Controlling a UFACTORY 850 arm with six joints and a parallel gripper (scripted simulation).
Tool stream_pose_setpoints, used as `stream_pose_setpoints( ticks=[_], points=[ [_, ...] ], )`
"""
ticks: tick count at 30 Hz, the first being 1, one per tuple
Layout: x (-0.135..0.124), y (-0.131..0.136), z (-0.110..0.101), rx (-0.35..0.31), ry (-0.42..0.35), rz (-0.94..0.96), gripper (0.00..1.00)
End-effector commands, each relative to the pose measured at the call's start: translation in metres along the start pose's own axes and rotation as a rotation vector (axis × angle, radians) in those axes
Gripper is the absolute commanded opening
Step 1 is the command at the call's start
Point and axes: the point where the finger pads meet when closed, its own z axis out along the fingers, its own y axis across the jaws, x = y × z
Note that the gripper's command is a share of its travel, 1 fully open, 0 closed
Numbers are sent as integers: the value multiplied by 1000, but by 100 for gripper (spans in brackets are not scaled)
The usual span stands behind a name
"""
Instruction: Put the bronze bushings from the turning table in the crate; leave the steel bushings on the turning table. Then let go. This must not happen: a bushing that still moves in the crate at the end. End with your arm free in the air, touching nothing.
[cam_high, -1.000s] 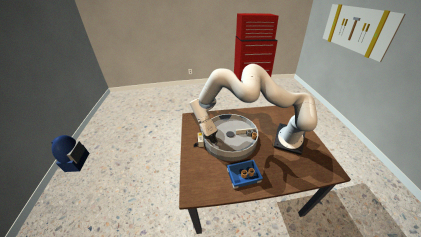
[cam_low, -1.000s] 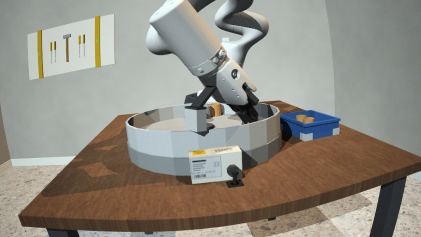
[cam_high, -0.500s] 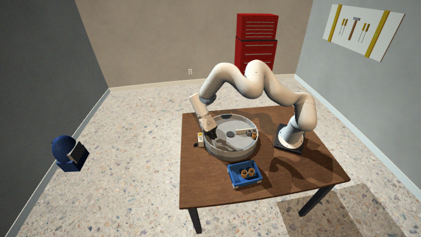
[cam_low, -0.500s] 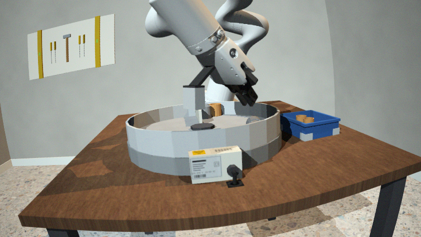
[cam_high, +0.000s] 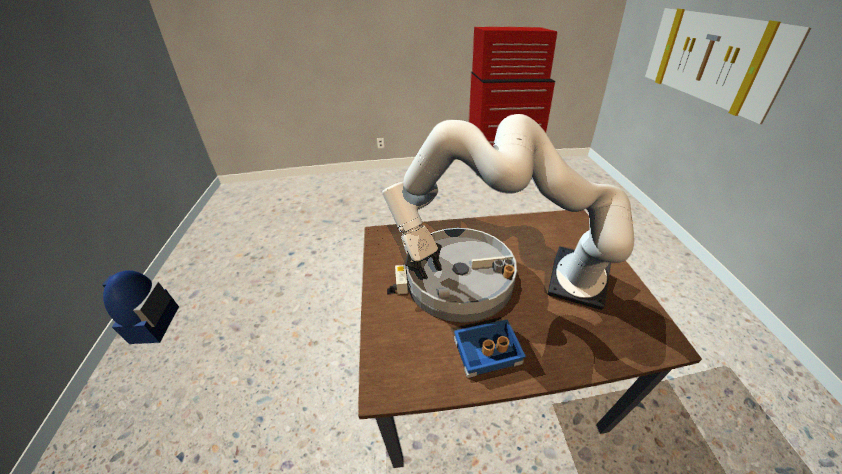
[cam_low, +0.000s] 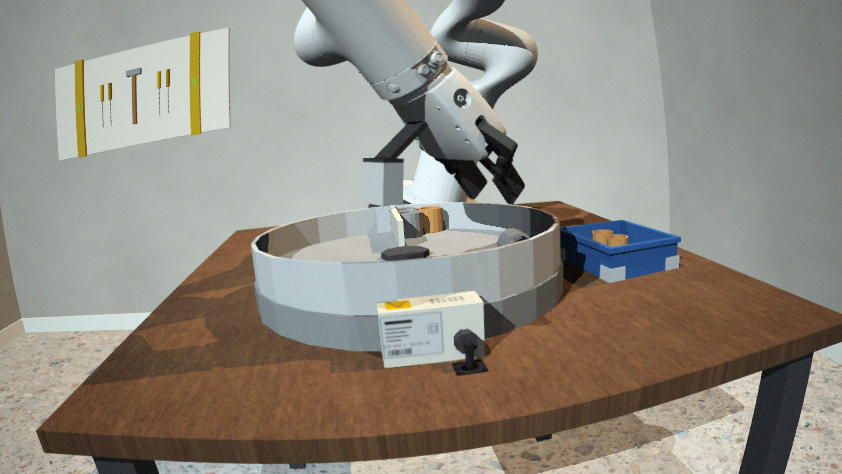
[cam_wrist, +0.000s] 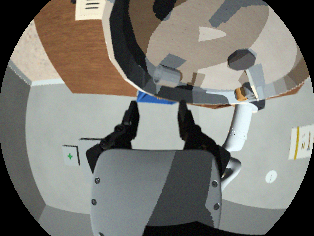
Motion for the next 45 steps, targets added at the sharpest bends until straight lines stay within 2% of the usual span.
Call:
stream_pose_setpoints(
  ticks=[1, 23, 25, 27, 45],
  points=[
    [-7, 15, 5, 39, 48, 103, 62],
    [-42, 93, 39, 231, 280, 626, 62],
    [-42, 93, 39, 231, 280, 626, 62],
    [-48, 106, 45, 265, 321, 717, 62],
    [-75, 167, 72, 417, 502, 1126, 62]
  ],
)
